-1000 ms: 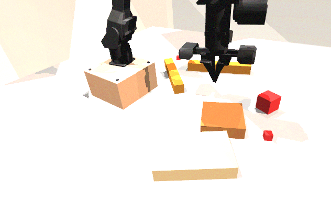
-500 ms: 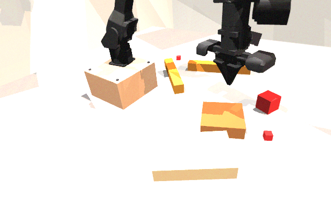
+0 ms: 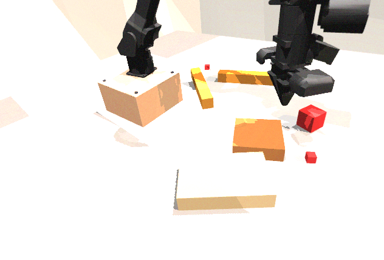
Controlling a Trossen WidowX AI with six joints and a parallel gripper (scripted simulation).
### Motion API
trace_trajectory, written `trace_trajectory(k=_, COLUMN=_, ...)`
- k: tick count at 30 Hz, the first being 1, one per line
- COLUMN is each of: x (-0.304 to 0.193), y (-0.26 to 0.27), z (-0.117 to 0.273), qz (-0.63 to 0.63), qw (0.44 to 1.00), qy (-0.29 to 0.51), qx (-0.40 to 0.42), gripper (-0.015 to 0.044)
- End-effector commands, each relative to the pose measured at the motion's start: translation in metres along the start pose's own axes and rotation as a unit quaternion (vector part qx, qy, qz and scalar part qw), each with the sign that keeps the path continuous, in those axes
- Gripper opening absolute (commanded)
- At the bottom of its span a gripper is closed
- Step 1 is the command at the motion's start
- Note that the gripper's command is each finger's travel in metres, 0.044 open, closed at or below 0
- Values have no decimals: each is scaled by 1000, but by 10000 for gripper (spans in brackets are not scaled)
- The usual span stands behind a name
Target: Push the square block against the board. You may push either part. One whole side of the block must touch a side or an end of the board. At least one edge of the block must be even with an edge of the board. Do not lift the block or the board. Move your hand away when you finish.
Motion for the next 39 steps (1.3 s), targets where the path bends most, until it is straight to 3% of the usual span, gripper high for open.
trace_trajectory(k=1, x=7, y=-9, z=-2, qz=-72, qw=997, qy=2, qx=0, gripper=0)
trace_trajectory(k=9, x=19, y=-26, z=-4, qz=-196, qw=981, qy=2, qx=-1, gripper=0)
trace_trajectory(k=16, x=19, y=-27, z=-7, qz=-198, qw=980, qy=2, qx=-1, gripper=0)
trace_trajectory(k=21, x=19, y=-27, z=-59, qz=-198, qw=980, qy=2, qx=-1, gripper=0)
trace_trajectory(k=39, x=3, y=-25, z=-59, qz=-198, qw=980, qy=2, qx=-1, gripper=0)
Point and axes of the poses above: the point midway between the two fingers, 35 mm back from their tips, its own z axis back along the fingers, its own y axis across the jaws, x = y × z, the point moved 4 cm from there along z, back along the fingers, and after that the axes turned 12 degrees about -z, right-handed, at the moved point
